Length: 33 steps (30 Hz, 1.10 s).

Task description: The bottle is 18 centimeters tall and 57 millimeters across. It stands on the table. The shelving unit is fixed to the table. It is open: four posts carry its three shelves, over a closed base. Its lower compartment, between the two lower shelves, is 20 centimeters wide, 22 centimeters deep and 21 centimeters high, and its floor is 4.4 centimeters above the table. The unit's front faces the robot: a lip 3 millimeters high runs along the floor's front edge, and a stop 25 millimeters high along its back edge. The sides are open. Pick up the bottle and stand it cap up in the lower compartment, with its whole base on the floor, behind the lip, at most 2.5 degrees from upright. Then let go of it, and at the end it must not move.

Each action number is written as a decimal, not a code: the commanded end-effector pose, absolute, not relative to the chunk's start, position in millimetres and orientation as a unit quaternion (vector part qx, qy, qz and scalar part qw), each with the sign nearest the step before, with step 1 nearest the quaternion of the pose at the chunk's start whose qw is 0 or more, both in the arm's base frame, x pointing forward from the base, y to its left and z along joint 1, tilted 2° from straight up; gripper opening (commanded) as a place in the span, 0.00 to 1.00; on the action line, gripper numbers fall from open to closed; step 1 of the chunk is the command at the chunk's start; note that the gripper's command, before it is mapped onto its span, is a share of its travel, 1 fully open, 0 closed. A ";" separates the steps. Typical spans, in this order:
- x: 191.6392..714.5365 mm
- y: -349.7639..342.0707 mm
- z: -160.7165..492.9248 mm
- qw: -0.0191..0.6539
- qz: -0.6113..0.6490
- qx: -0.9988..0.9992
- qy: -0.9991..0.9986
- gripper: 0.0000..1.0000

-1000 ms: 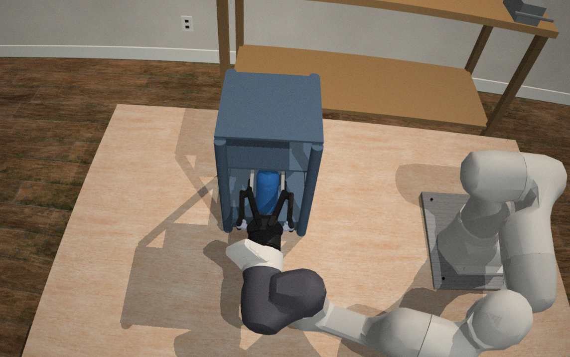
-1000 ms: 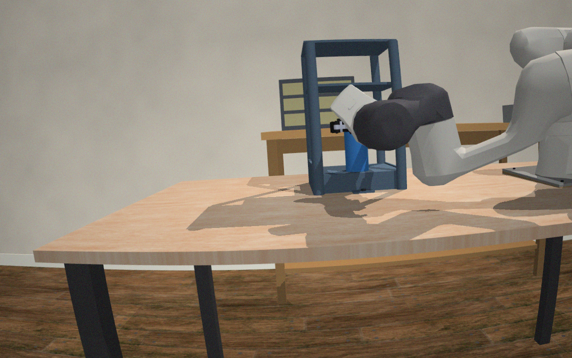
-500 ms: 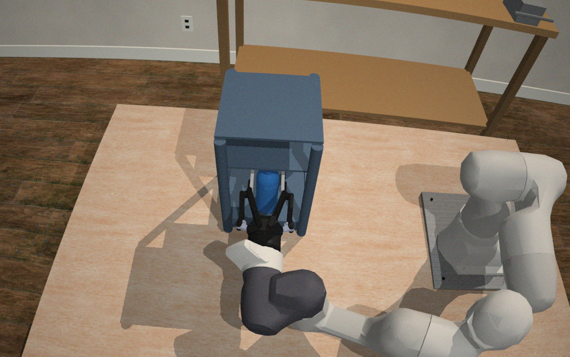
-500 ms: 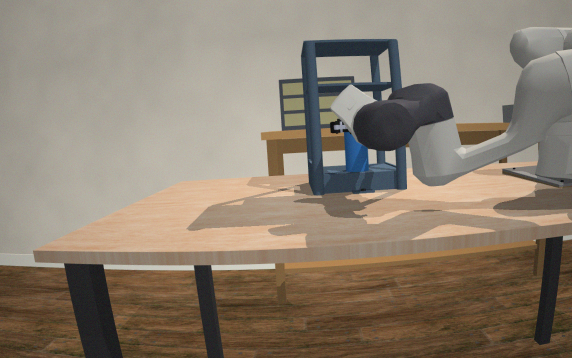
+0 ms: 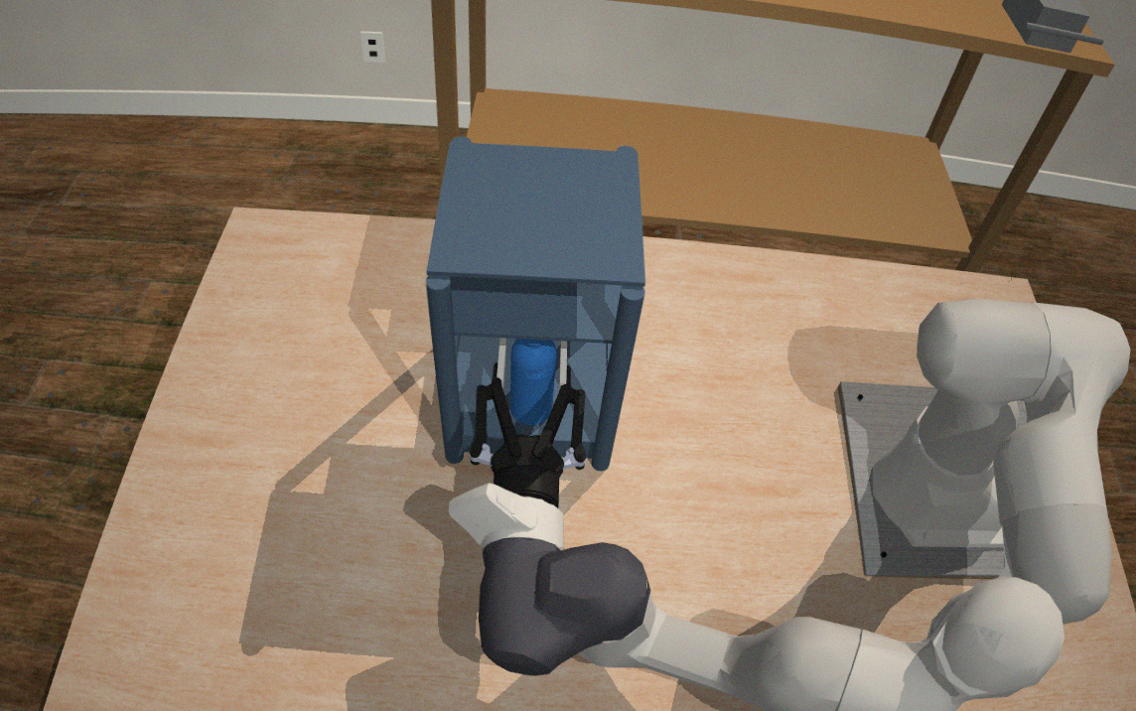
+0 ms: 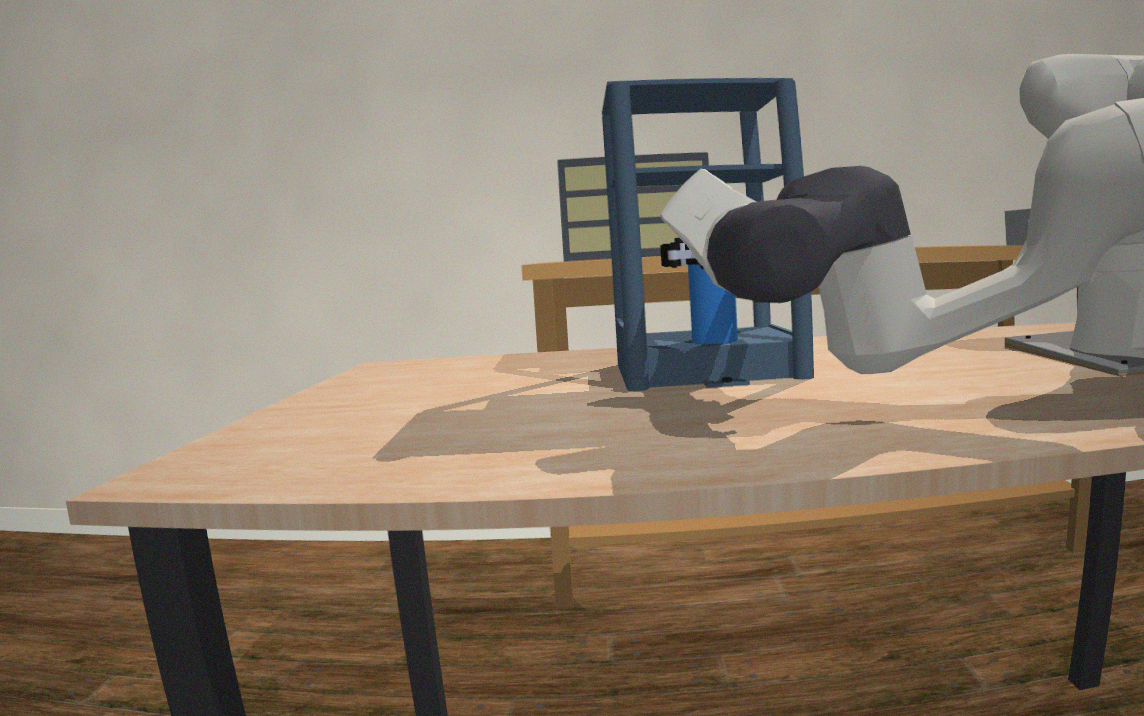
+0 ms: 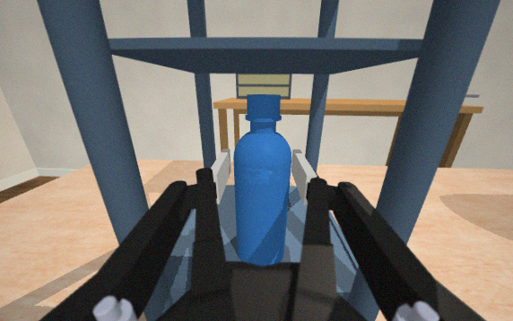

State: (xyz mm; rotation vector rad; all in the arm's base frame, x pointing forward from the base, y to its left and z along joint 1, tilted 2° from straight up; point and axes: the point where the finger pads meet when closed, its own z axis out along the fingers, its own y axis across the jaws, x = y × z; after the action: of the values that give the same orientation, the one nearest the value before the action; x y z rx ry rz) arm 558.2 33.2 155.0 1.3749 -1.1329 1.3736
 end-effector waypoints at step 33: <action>551.0 64.7 156.7 0.430 0.553 0.549 -0.456 0.46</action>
State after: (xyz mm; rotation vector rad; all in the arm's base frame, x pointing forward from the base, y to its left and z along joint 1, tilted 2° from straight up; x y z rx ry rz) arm 552.7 61.3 155.3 1.3766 -1.1328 1.3749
